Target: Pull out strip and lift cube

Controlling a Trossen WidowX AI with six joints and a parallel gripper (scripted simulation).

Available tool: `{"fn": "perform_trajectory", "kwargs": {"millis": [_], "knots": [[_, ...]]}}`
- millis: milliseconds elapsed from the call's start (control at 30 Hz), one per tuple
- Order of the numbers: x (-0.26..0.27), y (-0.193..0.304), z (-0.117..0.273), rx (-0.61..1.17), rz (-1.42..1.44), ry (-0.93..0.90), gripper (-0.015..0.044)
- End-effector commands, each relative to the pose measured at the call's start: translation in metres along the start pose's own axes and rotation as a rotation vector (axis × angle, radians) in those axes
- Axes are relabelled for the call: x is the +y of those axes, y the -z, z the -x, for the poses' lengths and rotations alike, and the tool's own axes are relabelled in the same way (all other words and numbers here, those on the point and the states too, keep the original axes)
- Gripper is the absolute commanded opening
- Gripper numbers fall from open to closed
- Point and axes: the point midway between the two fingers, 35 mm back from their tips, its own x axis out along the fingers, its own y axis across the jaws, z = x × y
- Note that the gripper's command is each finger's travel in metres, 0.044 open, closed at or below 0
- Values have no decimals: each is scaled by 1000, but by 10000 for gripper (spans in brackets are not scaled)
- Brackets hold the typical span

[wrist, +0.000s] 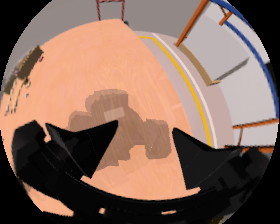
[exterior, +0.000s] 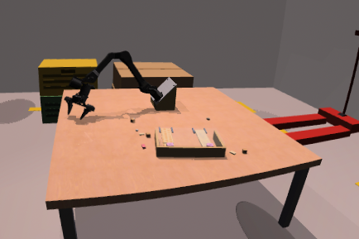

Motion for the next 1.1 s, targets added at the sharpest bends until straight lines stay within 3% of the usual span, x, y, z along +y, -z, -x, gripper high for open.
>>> {"fn": "perform_trajectory", "kwargs": {"millis": [0,200,400,700,1067], "knots": [[57,-32,-15,-31,-23,-91,400],[151,-76,-20,-54,-51,-225,400],[248,-113,3,-69,-45,-353,400],[371,-141,74,-99,27,-495,400],[488,-129,204,-237,150,-542,400]]}}
